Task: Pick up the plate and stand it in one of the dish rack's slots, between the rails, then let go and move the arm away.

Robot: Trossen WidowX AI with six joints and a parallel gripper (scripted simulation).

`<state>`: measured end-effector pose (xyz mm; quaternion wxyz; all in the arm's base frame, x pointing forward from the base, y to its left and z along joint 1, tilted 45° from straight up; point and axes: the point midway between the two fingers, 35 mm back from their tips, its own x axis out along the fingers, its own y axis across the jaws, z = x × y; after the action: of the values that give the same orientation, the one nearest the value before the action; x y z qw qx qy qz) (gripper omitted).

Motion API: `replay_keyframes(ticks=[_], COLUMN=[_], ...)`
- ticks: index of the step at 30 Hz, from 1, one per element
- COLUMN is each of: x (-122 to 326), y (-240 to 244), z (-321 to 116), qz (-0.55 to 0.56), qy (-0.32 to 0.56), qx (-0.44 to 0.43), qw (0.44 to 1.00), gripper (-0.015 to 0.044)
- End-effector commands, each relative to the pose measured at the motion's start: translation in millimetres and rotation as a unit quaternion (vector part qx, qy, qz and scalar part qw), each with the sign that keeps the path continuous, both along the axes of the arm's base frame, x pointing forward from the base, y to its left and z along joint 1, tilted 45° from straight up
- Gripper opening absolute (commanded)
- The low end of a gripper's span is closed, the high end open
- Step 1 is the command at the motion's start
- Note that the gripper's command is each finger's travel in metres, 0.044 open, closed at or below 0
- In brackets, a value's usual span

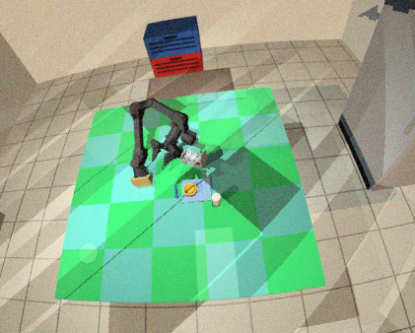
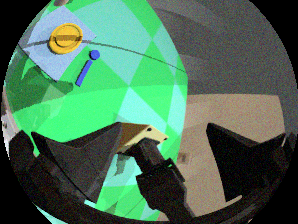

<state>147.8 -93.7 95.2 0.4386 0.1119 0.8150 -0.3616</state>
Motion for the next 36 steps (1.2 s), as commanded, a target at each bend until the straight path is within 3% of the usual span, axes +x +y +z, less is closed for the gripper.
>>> replay_keyframes(ticks=[1,20,36], x=[11,61,94], y=[-4,-40,-99], z=[-4,-22,-37], qz=[0.004,0.058,0.142], qy=[-0.005,-0.125,-0.318], qx=[0.06,0.331,0.446], qw=[0.998,0.934,0.824], gripper=[0.04,0.04,0.04])
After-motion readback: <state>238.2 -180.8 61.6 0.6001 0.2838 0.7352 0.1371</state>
